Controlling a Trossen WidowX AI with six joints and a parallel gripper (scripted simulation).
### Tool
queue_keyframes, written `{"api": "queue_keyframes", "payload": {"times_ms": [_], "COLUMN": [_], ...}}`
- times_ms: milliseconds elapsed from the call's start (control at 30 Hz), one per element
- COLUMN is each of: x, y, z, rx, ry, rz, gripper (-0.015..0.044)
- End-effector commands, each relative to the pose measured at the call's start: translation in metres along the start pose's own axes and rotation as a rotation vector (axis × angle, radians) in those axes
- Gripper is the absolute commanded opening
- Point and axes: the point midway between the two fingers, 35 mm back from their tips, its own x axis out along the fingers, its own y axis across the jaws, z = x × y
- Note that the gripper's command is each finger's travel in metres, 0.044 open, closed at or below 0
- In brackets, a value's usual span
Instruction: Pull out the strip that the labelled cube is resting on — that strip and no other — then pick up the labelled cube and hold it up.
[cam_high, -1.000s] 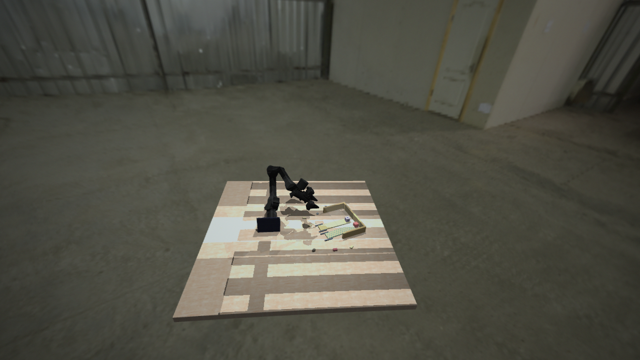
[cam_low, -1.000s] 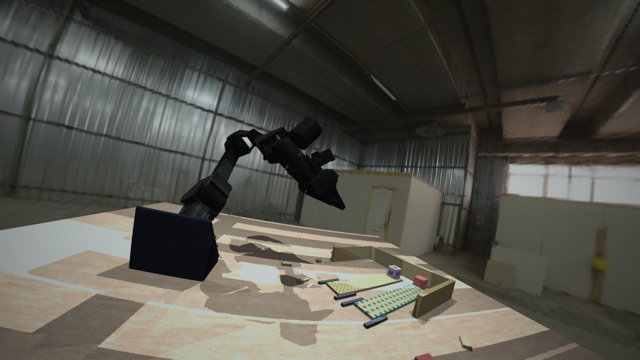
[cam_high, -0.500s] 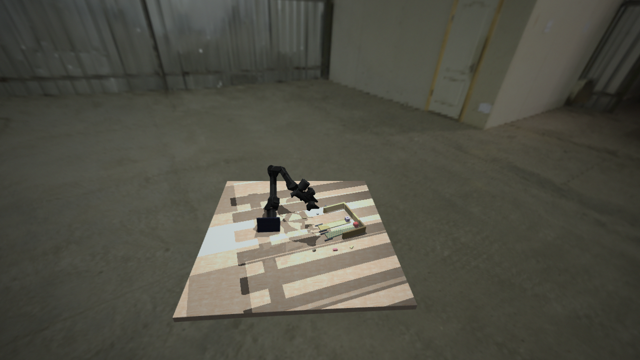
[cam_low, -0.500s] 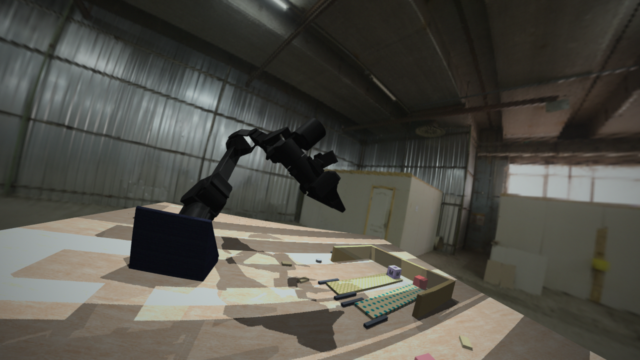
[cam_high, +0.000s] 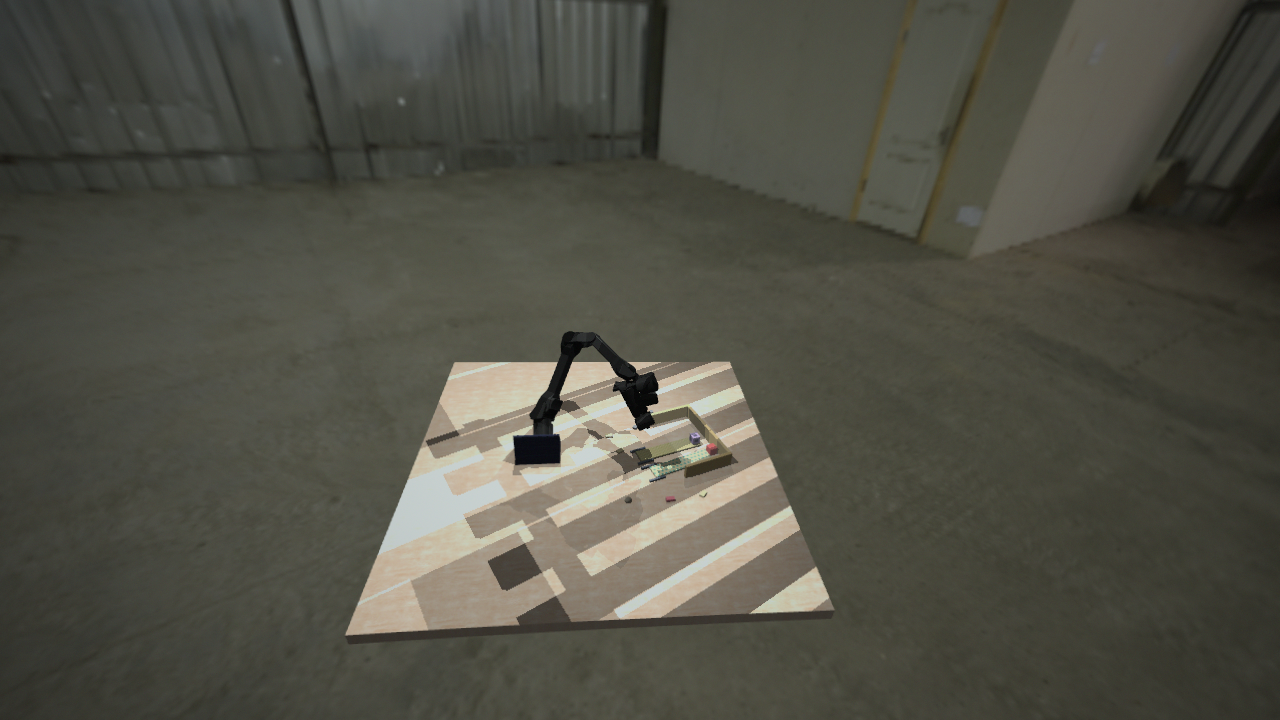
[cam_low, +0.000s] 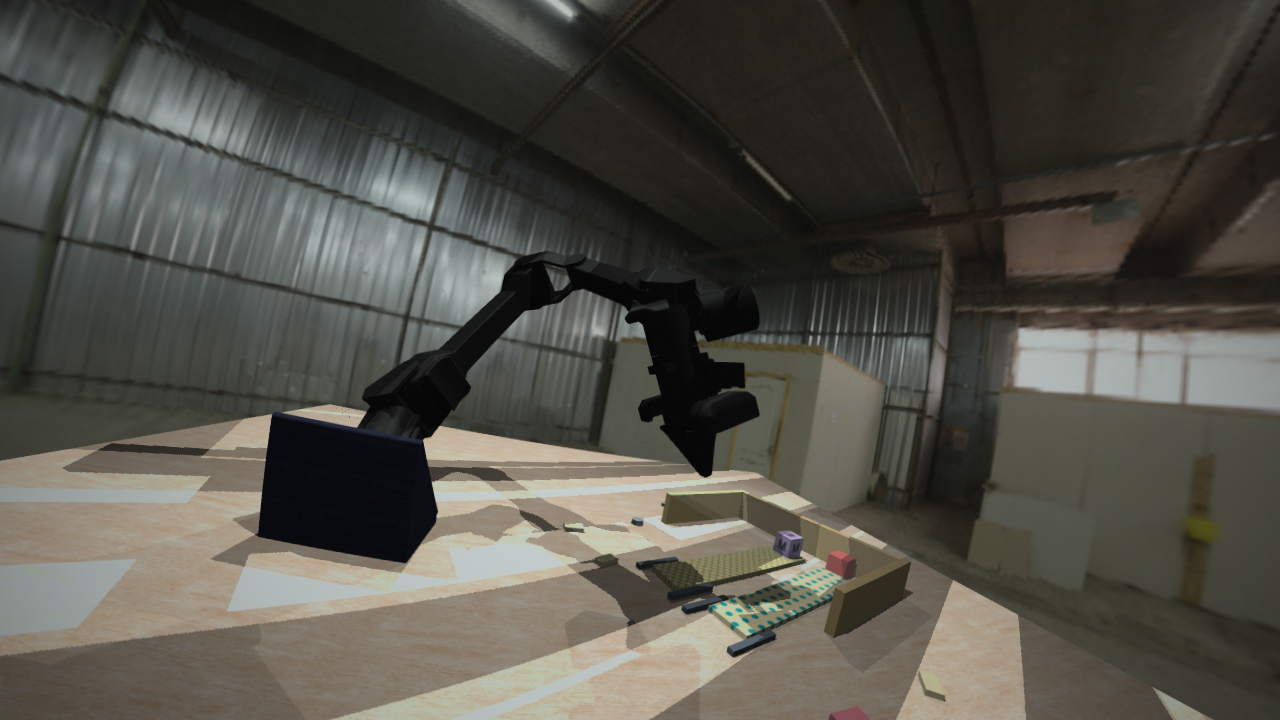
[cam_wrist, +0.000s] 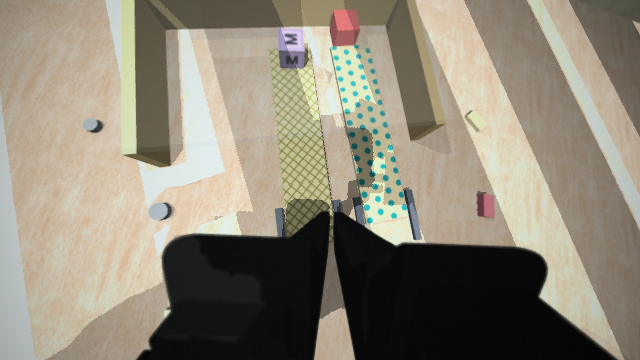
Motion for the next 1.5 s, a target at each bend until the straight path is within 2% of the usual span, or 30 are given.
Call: {"api": "queue_keyframes", "payload": {"times_ms": [0, 133, 500, 1467], "x": [0.042, 0.053, 0.055, 0.099], "y": [0.002, 0.003, 0.006, 0.01], "z": [-0.01, -0.016, -0.016, -0.033], "rx": [-0.116, -0.152, -0.152, -0.152], "ry": [0.311, 0.422, 0.422, 0.421], "rz": [0.086, 0.137, 0.136, 0.136], "gripper": [0.0, 0.0, 0.0, 0.0]}}
